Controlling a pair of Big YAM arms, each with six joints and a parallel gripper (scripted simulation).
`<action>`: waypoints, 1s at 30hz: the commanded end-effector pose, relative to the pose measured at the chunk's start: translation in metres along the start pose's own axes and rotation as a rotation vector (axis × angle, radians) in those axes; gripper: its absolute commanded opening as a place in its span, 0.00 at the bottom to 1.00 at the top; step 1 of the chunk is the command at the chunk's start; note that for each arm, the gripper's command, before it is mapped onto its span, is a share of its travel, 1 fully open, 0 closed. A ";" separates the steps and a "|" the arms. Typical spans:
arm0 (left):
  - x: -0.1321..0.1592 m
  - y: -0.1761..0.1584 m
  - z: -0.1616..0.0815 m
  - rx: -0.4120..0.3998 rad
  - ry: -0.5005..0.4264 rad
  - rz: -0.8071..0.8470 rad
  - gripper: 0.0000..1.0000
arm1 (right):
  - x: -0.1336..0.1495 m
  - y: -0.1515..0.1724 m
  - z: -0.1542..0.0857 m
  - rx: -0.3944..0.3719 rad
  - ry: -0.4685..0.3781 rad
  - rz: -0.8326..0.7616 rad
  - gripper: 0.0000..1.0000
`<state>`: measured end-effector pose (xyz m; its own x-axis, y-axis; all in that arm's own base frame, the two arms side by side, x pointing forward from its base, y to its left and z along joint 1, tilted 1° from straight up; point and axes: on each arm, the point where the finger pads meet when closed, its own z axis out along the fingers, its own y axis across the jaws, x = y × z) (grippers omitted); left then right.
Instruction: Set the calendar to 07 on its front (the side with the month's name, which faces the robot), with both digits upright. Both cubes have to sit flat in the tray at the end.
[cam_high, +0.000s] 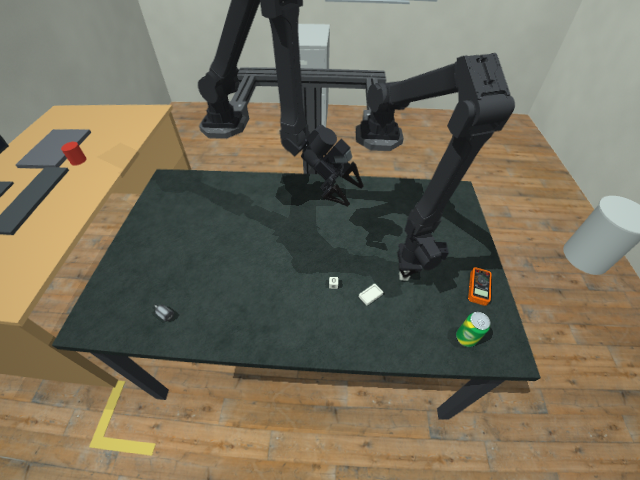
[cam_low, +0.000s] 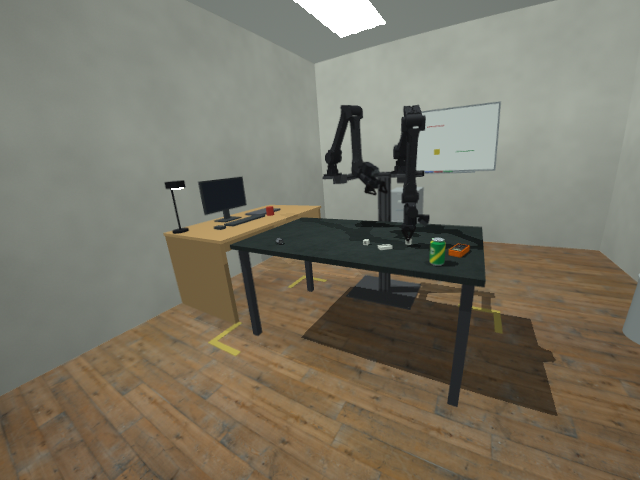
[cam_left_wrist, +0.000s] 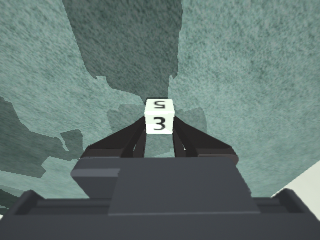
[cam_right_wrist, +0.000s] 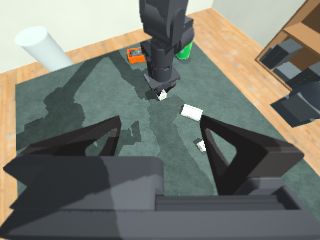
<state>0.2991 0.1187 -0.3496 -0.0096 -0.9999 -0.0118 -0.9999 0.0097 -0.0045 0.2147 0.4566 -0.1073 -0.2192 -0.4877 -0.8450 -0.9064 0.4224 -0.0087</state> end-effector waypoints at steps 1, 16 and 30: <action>0.000 0.005 0.009 -0.005 0.000 -0.020 0.23 | -0.009 -0.003 0.002 0.005 -0.018 0.006 1.00; 0.001 0.005 0.016 -0.005 0.000 -0.020 0.23 | -0.009 -0.003 0.002 0.005 -0.018 0.006 1.00; 0.001 0.005 0.022 -0.005 0.000 -0.020 0.23 | -0.009 -0.003 0.002 0.005 -0.018 0.006 1.00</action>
<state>0.2996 0.1189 -0.3609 -0.0090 -0.9999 -0.0122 -0.9999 0.0090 -0.0055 0.2147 0.4566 -0.1073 -0.2192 -0.4877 -0.8450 -0.9064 0.4224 -0.0087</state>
